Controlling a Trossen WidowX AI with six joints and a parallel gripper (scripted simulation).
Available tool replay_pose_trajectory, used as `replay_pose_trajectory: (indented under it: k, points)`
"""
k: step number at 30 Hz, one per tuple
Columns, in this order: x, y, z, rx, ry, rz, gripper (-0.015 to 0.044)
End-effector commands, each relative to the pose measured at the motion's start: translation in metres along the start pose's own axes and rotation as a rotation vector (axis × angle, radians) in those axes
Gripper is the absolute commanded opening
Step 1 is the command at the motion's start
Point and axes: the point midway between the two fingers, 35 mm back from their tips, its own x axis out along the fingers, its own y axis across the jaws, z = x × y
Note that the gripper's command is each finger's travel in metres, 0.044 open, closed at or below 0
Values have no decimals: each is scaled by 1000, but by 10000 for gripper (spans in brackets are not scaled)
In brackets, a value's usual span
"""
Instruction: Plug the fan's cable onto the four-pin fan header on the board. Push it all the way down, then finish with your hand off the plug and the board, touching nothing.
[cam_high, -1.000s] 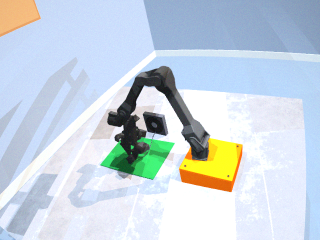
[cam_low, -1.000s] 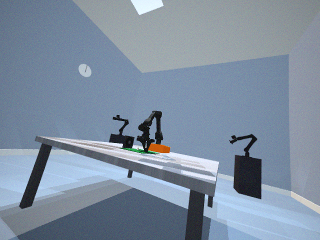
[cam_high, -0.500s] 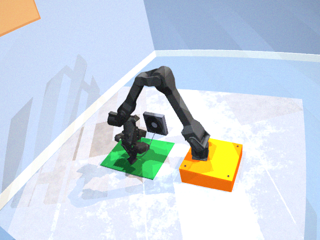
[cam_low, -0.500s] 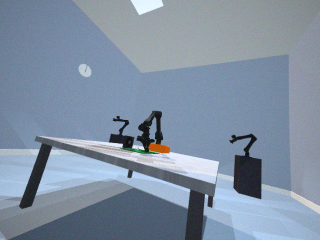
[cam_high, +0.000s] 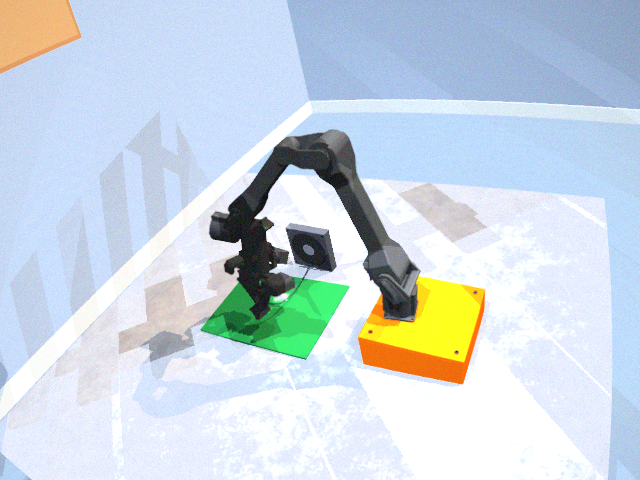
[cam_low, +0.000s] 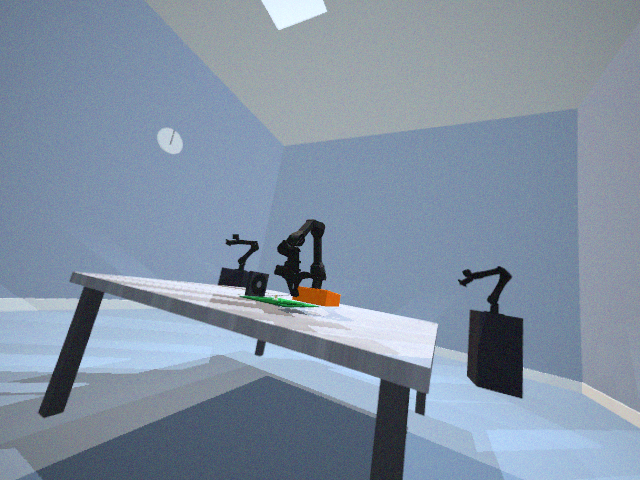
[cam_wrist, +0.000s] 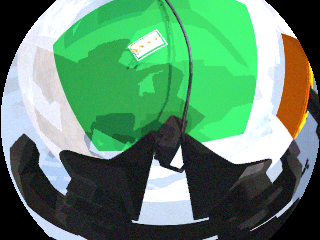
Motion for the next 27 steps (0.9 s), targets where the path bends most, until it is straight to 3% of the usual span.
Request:
replay_pose_trajectory:
  k: [1,19,27]
  points:
    - [-17,2,-5,0,6,14,0]
    - [-67,-2,-16,-5,7,12,0]
    - [-70,21,-12,-223,-63,6,0]
